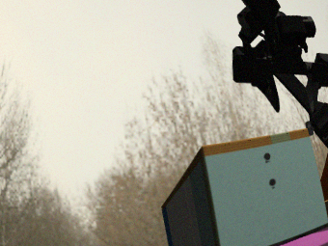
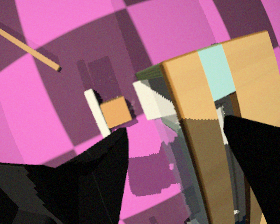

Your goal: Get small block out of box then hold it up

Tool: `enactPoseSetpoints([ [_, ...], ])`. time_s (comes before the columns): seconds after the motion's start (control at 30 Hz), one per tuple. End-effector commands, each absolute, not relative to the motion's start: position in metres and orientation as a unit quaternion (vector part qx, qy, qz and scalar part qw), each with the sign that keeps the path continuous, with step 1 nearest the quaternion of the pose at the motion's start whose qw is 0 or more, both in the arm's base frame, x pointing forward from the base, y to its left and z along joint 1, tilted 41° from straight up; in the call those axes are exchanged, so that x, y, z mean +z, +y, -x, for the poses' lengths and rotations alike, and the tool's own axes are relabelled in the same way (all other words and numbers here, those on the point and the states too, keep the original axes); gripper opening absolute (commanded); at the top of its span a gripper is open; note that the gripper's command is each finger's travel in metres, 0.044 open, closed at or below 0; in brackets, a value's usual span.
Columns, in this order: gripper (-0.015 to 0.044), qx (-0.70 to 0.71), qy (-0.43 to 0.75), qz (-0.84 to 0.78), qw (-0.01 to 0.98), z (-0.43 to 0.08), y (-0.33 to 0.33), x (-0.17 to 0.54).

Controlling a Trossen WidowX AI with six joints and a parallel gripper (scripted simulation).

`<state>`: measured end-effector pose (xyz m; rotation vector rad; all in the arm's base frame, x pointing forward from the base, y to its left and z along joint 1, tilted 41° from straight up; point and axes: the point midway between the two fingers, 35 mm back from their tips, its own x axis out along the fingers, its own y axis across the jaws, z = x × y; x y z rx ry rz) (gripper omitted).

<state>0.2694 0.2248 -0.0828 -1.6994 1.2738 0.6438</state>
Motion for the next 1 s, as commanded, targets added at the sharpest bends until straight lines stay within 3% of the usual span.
enactPoseSetpoints([
  [0.0,0.0285,0.415,0.350,0.837,0.075,-0.2585,0.2192,-0.0913],
  [0.5,0.0285,0.492,0.141,0.801,-0.311,-0.2511,0.2223,-0.0936],
  [0.97,0.0285,0.492,0.138,0.799,-0.318,-0.2510,0.2223,-0.0937],
])
